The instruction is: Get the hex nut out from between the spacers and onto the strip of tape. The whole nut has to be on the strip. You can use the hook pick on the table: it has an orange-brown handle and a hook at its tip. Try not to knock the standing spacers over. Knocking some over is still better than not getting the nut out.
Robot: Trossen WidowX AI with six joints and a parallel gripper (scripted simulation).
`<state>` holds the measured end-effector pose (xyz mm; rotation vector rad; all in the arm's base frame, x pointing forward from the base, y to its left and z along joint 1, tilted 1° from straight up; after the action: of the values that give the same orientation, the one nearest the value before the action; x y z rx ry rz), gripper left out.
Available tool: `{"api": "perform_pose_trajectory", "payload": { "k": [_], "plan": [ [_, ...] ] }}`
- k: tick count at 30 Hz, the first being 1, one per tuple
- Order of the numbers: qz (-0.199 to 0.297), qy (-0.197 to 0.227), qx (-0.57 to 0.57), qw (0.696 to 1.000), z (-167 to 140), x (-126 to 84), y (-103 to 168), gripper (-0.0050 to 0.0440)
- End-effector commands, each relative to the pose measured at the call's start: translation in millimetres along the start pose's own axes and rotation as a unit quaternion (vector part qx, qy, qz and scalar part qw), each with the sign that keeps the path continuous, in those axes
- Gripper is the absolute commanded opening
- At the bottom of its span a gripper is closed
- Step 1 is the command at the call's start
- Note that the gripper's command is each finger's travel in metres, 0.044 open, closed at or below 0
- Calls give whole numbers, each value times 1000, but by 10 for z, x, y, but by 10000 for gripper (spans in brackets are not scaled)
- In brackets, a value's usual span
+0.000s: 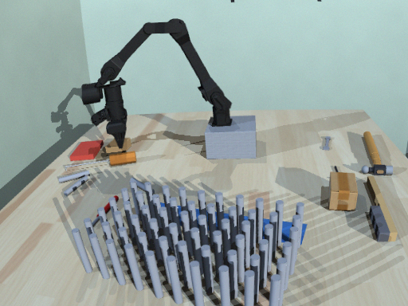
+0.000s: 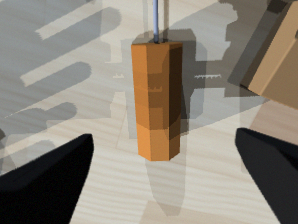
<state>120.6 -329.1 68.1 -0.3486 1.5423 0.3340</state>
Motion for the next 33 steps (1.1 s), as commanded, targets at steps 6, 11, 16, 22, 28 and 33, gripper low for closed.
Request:
{"api": "perform_pose_trajectory", "payload": {
  "k": [6, 11, 16, 22, 28, 33],
  "plan": [
    [-17, 1, 0, 1000, 1, -112, -58, 400],
    [-17, 1, 0, 1000, 1, -112, -58, 280],
    [-17, 1, 0, 1000, 1, -112, -58, 280],
    [-16, 1, 0, 1000, 0, -98, -67, 280],
    [-12, 1, 0, 1000, 1, 15, -66, 280],
    [-11, 1, 0, 1000, 0, 100, -69, 280]
  ]
}}
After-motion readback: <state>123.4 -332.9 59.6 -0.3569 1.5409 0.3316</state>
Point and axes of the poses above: the point midway between the two fingers, 35 mm back from their tips, its own x axis out along the fingers, its own z axis across the jaws, y = z × x, the point moved 5 cm from there along -x, back along the fingers, and after that the axes turned 5 degrees about -x, right-handed, at the moved point
